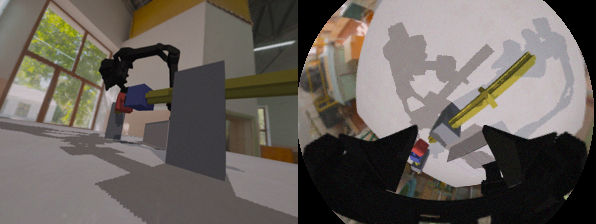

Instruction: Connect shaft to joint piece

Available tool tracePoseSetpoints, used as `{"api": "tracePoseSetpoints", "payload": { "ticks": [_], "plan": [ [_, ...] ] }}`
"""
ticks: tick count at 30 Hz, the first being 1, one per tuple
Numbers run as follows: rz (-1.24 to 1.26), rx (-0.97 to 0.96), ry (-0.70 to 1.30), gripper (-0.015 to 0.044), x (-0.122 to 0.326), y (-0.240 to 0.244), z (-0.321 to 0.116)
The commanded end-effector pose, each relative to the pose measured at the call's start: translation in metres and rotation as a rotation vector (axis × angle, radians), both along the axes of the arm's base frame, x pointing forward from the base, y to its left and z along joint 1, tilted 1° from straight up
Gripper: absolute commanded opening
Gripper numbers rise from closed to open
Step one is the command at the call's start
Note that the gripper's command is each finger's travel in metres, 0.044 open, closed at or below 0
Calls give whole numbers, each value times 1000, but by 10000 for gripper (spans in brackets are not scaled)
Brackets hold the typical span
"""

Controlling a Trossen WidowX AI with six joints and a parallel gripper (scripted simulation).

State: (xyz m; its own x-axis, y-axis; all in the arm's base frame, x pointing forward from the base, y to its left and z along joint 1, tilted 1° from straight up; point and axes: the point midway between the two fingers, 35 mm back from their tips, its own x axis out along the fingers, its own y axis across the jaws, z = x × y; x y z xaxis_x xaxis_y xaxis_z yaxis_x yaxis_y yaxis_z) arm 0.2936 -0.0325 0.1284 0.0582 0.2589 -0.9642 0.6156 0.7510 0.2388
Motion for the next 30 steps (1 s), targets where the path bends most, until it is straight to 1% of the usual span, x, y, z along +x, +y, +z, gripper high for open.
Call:
{"api": "tracePoseSetpoints", "payload": {
  "ticks": [1, 11, 22, 30],
  "plan": [
    [133, -62, -32, 440, 4, -23, -1],
    [446, -190, -81, 440, 6, -72, 1],
    [791, -308, -72, 440, 1, -126, 5],
    [807, -313, -69, 440, 1, -129, 5]
  ]
}}
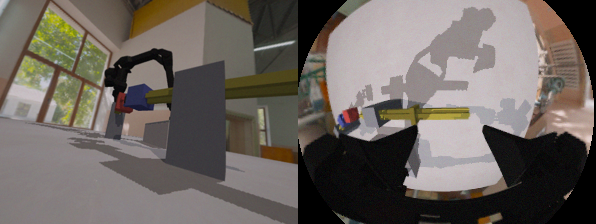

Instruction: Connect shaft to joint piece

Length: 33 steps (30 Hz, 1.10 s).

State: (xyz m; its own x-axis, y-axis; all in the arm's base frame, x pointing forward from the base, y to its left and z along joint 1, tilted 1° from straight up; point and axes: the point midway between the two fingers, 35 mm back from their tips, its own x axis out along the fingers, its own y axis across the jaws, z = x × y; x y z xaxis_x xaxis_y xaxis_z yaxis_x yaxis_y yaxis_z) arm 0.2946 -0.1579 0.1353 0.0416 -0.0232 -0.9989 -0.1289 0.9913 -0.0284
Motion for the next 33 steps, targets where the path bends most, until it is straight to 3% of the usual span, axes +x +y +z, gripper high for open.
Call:
{"api": "tracePoseSetpoints", "payload": {
  "ticks": [1, 33],
  "plan": [
    [-5, -7, 9, 440, 0, -4, -2],
    [-1110, 39, -21, 440, 2, -8, -53]
  ]
}}
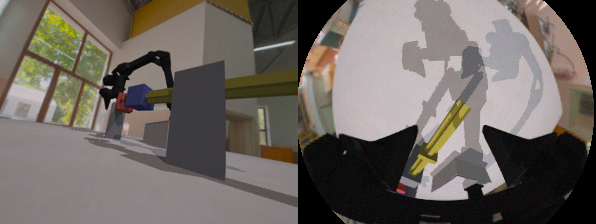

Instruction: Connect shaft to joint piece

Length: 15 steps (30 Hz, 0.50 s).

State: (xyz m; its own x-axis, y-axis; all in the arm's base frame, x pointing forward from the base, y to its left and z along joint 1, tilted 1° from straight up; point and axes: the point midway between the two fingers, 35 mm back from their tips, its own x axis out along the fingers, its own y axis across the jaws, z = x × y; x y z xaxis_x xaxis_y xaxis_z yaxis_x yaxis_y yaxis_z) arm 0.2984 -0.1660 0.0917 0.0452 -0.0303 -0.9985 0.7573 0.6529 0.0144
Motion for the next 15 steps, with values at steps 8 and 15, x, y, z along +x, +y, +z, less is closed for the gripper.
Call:
{"api": "tracePoseSetpoints", "payload": {
  "ticks": [8, 15],
  "plan": [
    [-399, 21, 0, 440, -2, -1, -22],
    [-555, 27, -5, 440, -3, -1, -29]
  ]
}}
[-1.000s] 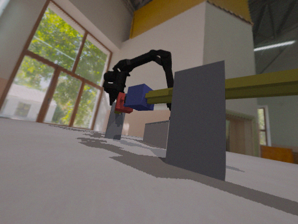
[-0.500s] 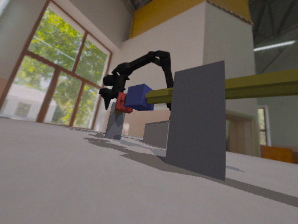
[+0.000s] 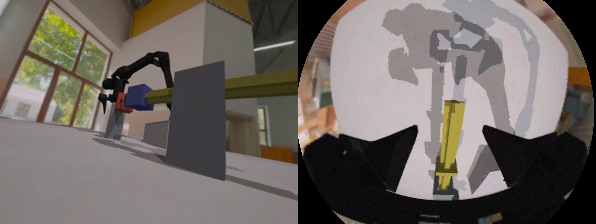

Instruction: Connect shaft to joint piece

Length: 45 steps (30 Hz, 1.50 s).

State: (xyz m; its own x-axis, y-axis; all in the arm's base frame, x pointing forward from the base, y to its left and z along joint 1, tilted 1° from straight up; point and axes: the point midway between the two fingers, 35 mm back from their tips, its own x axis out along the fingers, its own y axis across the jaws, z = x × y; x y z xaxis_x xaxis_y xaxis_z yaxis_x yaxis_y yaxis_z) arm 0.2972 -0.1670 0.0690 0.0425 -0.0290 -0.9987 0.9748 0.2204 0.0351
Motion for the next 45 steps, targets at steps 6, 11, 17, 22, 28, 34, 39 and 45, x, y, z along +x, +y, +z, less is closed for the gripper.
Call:
{"api": "tracePoseSetpoints", "payload": {
  "ticks": [6, 11, 17, 22, 28, 34, 39, 45],
  "plan": [
    [-66, 7, 6, 440, -1, 0, -6],
    [-66, 7, 6, 440, -1, 0, -13],
    [-66, 7, 6, 440, 0, 0, -23],
    [-66, 7, 7, 440, 0, 0, -31],
    [-66, 7, 7, 414, 0, 1, -36],
    [-66, 7, 7, 256, 0, 1, -36],
    [-66, 7, 7, 125, 0, 1, -36],
    [-66, 7, 7, 102, 0, 1, -36]
  ]
}}
